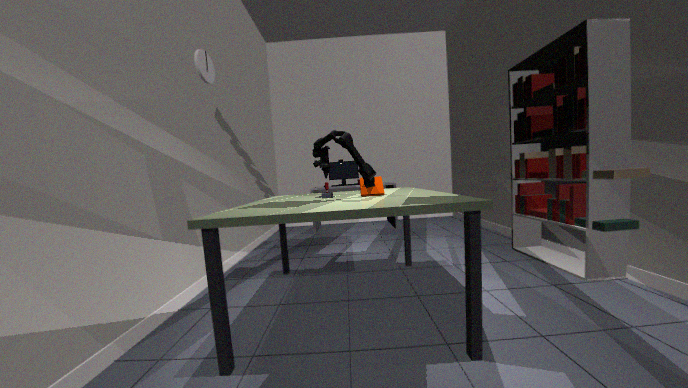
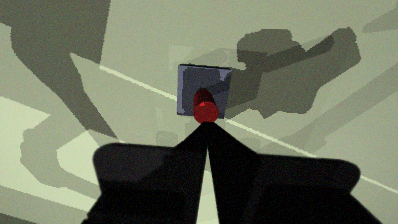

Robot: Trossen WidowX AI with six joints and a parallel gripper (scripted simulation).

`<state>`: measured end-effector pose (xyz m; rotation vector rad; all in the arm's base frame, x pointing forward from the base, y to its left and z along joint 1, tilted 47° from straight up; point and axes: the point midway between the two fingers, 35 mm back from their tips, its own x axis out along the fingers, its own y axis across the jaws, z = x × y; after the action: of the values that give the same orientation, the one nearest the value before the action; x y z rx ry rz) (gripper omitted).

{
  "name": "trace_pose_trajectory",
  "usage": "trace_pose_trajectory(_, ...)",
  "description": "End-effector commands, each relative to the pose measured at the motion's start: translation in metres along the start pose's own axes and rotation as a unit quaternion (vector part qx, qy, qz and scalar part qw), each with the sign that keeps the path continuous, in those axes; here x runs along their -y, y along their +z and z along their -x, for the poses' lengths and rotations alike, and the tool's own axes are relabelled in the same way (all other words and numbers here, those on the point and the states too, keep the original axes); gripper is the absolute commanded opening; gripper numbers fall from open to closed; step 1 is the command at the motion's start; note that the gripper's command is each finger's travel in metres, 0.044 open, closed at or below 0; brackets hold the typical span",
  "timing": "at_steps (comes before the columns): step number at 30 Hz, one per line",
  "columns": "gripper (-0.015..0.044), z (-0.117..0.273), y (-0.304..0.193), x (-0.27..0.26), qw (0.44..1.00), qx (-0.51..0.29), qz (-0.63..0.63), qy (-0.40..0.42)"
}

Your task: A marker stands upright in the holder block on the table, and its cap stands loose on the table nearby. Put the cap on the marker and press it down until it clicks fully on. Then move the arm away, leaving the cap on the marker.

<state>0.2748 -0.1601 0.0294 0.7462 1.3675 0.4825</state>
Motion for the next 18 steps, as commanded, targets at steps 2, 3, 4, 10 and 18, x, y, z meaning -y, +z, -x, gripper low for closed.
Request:
trace_pose_trajectory(2, 0.0, -0.007, -0.001, 0.0, 1.0, 0.0, -0.003, 0.002)
trace_pose_trajectory(3, 0.0, -0.009, -0.001, 0.0, 1.0, 0.0, -0.003, 0.002)
trace_pose_trajectory(4, 0.0, -0.01, -0.001, 0.0, 1.0, 0.0, -0.003, 0.002)
trace_pose_trajectory(10, 0.0, -0.019, -0.001, -0.001, 1.0, 0.0, -0.003, 0.003)
trace_pose_trajectory(18, 0.0, -0.03, -0.001, -0.001, 1.0, 0.0, -0.003, 0.003)
